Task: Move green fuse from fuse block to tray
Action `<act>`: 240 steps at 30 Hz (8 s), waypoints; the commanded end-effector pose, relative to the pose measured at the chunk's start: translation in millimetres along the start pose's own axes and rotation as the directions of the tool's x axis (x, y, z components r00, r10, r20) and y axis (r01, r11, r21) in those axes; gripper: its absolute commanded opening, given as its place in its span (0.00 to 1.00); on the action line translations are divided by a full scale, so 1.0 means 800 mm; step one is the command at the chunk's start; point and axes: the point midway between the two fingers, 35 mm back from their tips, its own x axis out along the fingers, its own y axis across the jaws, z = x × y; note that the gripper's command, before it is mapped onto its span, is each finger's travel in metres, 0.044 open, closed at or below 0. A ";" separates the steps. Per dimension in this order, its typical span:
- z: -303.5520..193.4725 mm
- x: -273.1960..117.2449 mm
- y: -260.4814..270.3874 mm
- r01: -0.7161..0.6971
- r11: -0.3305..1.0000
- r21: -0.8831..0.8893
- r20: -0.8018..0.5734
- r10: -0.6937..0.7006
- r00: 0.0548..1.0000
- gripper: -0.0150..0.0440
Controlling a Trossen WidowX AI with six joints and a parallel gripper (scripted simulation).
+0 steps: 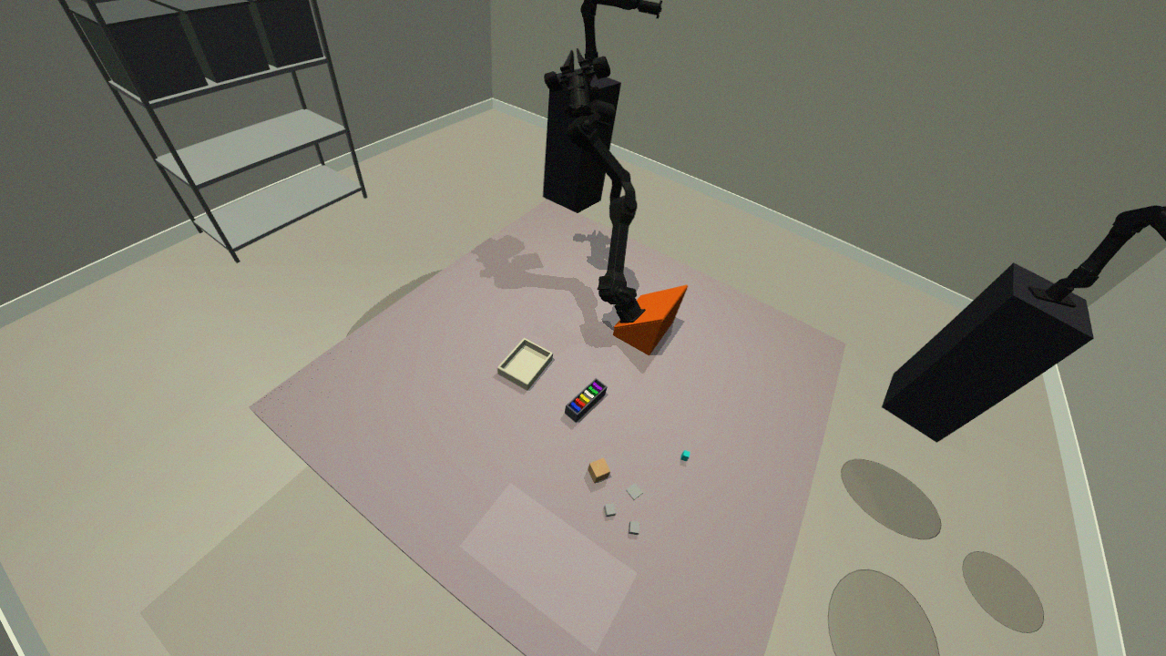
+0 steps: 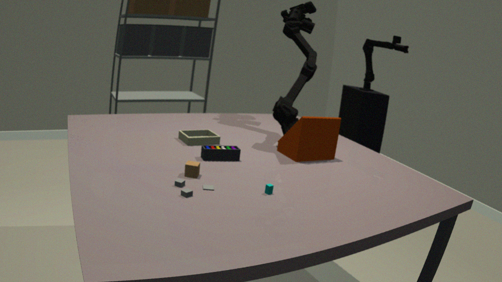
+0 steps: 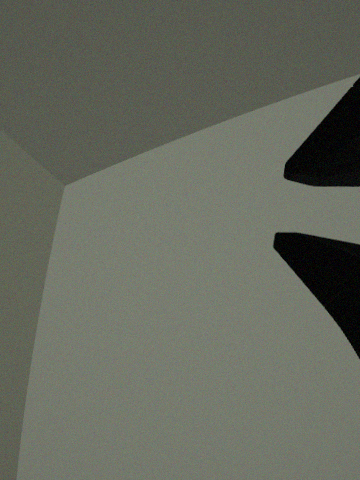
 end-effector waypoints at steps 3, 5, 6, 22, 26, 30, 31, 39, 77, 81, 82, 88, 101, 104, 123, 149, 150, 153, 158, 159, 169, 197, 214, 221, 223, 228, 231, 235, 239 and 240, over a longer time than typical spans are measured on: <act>-0.079 -0.033 -0.097 0.209 0.976 0.057 -0.157 -0.198 0.968 0.36; -0.106 -0.049 -0.128 0.282 0.957 0.071 -0.211 -0.262 0.942 0.36; -0.119 -0.058 -0.143 0.318 0.945 0.077 -0.237 -0.293 0.926 0.36; -0.310 -0.277 -0.318 0.821 0.570 0.031 -0.575 -0.662 0.481 0.36; -0.340 -0.337 -0.337 0.891 0.455 -0.013 -0.618 -0.703 0.350 0.36; -0.369 -0.404 -0.348 0.938 0.337 -0.079 -0.656 -0.726 0.206 0.36; -0.377 -0.425 -0.349 0.945 0.308 -0.107 -0.670 -0.725 0.160 0.36; -0.421 -0.578 -0.349 0.957 0.056 -0.283 -0.686 -0.709 -0.162 0.36; -0.121 -1.149 -0.051 -0.320 -0.520 -0.792 0.529 -0.324 -0.784 0.36; -0.053 -1.143 -0.030 -0.451 -0.517 -0.728 0.667 -0.381 -0.640 0.36; -0.040 -1.140 -0.027 -0.473 -0.515 -0.715 0.688 -0.396 -0.609 0.36; -0.030 -1.137 -0.024 -0.489 -0.514 -0.705 0.703 -0.409 -0.583 0.36; -0.022 -1.145 -0.029 -0.489 -0.514 -0.705 0.702 -0.409 -0.583 0.36; -0.019 -1.148 -0.030 -0.489 -0.514 -0.705 0.702 -0.409 -0.583 0.36; -0.003 -1.161 -0.037 -0.489 -0.514 -0.705 0.702 -0.410 -0.582 0.36; 0.006 -1.169 -0.042 -0.488 -0.514 -0.705 0.702 -0.410 -0.582 0.36; 0.006 -1.169 -0.042 -0.488 -0.514 -0.705 0.702 -0.410 -0.582 0.36; 0.005 -1.168 -0.041 -0.487 -0.520 -0.701 0.705 -0.405 -0.583 0.34; 0.005 -1.168 -0.041 -0.487 -0.520 -0.701 0.705 -0.405 -0.583 0.28; 0.005 -1.168 -0.041 -0.487 -0.520 -0.701 0.705 -0.405 -0.583 0.27; 0.004 -1.167 -0.040 -0.487 -0.520 -0.701 0.705 -0.405 -0.583 0.25; -0.009 -1.158 -0.033 -0.488 -0.518 -0.703 0.704 -0.406 -0.583 0.25; -0.016 -1.151 -0.029 -0.489 -0.516 -0.703 0.703 -0.406 -0.583 0.25; -0.019 -1.149 -0.027 -0.489 -0.516 -0.704 0.703 -0.407 -0.583 0.25; -0.020 -1.148 -0.027 -0.489 -0.516 -0.704 0.703 -0.407 -0.583 0.25; -0.022 -1.146 -0.025 -0.489 -0.515 -0.704 0.703 -0.407 -0.583 0.25; -0.023 -1.145 -0.025 -0.489 -0.515 -0.704 0.703 -0.408 -0.583 0.25; -0.025 -1.143 -0.024 -0.489 -0.515 -0.704 0.703 -0.408 -0.583 0.25; -0.027 -1.142 -0.023 -0.489 -0.515 -0.704 0.703 -0.408 -0.583 0.25; -0.027 -1.142 -0.023 -0.489 -0.514 -0.704 0.703 -0.408 -0.583 0.25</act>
